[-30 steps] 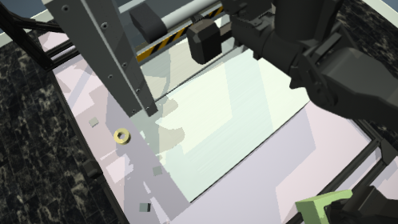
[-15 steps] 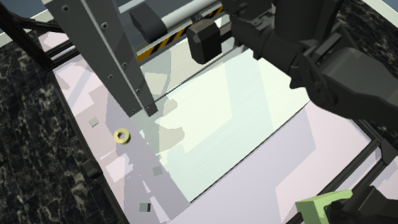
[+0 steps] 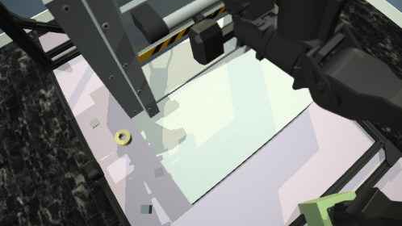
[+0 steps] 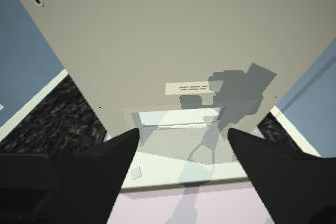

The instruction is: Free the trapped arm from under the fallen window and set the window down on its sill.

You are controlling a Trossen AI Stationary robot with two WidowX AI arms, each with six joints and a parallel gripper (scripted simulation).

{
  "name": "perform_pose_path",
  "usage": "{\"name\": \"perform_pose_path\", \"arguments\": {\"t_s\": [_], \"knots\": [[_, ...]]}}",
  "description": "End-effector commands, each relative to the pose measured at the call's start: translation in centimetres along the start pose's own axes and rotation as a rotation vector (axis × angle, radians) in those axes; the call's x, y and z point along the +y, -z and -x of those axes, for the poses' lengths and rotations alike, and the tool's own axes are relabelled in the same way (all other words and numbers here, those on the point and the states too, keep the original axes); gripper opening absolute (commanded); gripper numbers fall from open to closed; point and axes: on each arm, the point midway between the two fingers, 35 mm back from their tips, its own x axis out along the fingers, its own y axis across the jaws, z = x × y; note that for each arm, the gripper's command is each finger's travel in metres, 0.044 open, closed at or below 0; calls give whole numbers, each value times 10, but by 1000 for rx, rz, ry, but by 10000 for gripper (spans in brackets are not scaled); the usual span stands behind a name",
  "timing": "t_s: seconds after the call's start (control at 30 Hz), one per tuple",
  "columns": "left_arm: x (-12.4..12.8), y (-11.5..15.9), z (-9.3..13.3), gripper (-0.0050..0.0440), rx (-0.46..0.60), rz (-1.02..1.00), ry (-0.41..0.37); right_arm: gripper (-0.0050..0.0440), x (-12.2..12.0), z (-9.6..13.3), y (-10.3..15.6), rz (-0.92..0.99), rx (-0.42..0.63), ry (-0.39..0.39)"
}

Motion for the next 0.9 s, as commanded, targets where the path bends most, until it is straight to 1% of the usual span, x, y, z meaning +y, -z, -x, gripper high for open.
{"name": "perform_pose_path", "arguments": {"t_s": [0.0,0.3,0.37,0.63,0.87], "knots": [[17,8,20,400,-15,-10,32,400,0,10,-54,-1,-149,-3],[50,36,72,400,-81,-47,126,400,0,10,-54,-1,-149,-3],[50,36,72,400,-81,-47,126,400,0,10,-54,-1,-149,-3],[67,70,111,400,-151,-77,195,400,0,10,-54,-1,-149,-3],[72,96,132,400,-206,-106,236,400,0,10,-54,-1,-149,-3]]}}
